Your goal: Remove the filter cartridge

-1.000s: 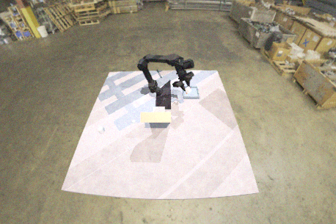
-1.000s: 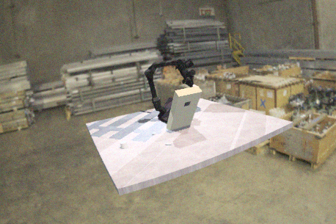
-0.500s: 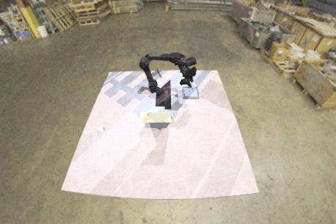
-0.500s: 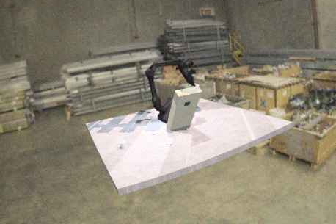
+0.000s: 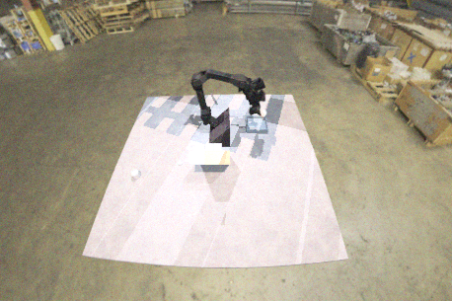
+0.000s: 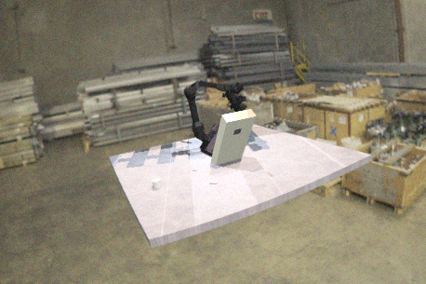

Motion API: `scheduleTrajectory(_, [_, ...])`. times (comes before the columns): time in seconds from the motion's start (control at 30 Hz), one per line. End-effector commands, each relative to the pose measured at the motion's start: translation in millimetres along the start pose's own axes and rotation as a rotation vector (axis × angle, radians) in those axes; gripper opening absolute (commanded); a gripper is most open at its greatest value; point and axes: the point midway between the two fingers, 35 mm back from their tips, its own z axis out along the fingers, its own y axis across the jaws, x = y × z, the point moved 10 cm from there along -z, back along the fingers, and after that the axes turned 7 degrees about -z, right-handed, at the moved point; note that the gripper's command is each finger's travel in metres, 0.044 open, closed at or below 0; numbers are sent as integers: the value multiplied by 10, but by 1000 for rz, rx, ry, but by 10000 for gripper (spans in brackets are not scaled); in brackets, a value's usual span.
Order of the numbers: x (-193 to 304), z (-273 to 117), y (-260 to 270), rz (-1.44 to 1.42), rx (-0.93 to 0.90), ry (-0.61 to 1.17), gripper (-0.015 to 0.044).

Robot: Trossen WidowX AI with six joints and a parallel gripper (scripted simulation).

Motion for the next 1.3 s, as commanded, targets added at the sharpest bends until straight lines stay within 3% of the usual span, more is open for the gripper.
scheduleTrajectory(0.0, [79, 163, 214, -84, -49, -10, 0])
scheduleTrajectory(0.4, [432, 587, 684, -297, -172, -16, 0])
scheduleTrajectory(0.6, [442, 603, 691, -300, -174, -16, 0])
scheduleTrajectory(0.97, [758, 1170, 734, -301, -175, -15, 0])
scheduleTrajectory(1.13, [815, 1241, 736, -301, -175, -15, 0])
scheduleTrajectory(1.27, [808, 1211, 723, -302, -168, 4, 105])
